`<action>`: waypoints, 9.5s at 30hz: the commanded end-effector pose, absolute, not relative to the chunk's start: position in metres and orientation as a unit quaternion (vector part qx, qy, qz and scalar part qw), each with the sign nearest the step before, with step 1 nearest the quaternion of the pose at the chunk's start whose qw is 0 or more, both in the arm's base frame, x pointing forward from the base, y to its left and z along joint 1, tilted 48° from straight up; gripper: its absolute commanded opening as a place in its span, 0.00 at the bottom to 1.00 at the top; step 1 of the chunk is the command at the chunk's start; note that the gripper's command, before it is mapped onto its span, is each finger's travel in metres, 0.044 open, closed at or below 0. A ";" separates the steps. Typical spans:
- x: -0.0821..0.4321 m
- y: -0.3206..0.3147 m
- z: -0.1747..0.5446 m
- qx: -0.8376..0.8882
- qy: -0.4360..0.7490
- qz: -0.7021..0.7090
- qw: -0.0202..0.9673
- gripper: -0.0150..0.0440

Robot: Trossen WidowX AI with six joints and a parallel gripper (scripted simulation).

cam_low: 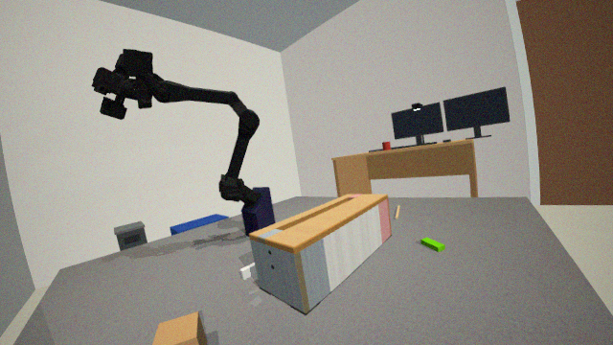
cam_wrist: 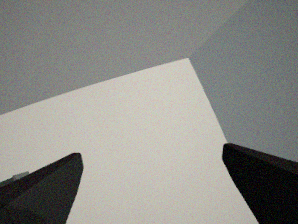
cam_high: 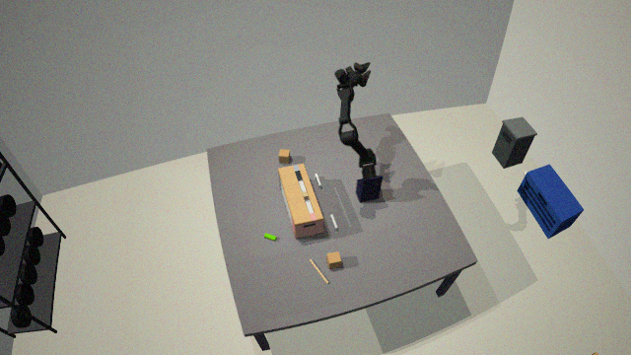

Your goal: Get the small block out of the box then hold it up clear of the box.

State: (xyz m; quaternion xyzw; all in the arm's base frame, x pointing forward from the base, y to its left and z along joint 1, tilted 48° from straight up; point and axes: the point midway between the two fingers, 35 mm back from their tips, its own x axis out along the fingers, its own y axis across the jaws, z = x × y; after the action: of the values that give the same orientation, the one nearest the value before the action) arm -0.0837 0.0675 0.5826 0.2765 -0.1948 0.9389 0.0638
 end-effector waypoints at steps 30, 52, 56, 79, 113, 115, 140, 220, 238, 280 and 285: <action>0.091 -0.291 0.396 -0.118 -0.048 0.723 -0.679 0.93; 0.317 -0.118 0.181 -0.388 -0.281 0.511 -0.714 0.93; 0.322 -0.086 0.155 -0.399 -0.314 0.513 -0.692 0.93; 0.304 -0.001 0.074 -0.359 -0.373 0.589 -0.620 0.93; 0.312 -0.041 0.037 -0.359 -0.372 0.589 -0.621 0.93; 0.312 -0.044 0.035 -0.359 -0.372 0.589 -0.621 0.93; 0.312 -0.016 0.000 -0.363 -0.373 0.587 -0.621 0.93; 0.290 0.124 -0.052 0.336 -0.639 0.084 -0.687 0.74; 0.279 0.130 -0.057 0.677 -0.570 -0.204 -0.418 0.74; 0.262 0.142 -0.060 0.776 -0.197 -0.491 0.343 0.74; 0.262 0.142 -0.060 0.776 -0.197 -0.491 0.343 0.74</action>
State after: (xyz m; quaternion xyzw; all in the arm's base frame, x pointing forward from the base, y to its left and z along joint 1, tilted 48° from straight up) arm 0.2633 0.1436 -0.0590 -0.7875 0.2121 0.4885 -0.3102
